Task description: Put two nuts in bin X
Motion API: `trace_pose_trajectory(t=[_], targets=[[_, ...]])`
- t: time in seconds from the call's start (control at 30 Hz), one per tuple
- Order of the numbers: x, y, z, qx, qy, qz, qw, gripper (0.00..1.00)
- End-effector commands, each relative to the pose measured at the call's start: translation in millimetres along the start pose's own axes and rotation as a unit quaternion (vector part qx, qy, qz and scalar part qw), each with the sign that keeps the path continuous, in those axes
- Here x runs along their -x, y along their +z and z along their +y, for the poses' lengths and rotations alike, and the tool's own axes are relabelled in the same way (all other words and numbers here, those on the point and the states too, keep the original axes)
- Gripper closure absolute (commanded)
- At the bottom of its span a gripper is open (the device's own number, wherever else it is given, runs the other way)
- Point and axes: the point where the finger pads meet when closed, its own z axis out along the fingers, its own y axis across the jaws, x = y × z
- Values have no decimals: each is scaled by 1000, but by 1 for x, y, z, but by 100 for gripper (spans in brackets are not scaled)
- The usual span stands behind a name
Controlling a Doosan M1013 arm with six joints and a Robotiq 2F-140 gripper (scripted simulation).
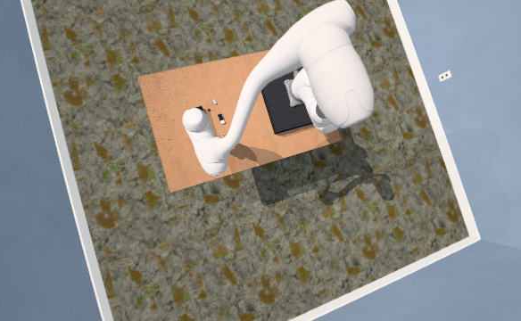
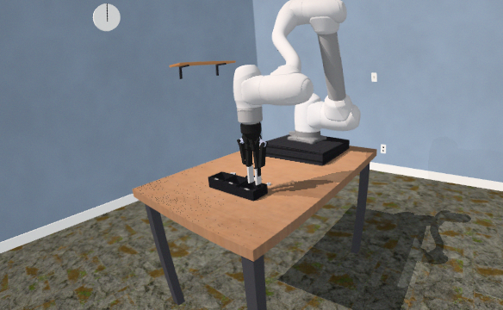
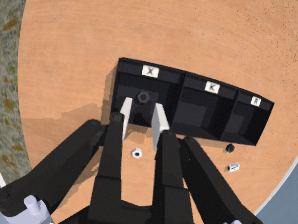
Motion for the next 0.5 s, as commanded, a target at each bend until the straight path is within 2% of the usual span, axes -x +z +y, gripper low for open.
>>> trace_pose_trajectory(t=[0.0,0.4,0.47], targets=[[-4,-5,-2,-1,1,3,1000,80],[-4,-5,-2,-1,1,3,1000,80],[-4,-15,-2,-1,1,3,1000,80]])
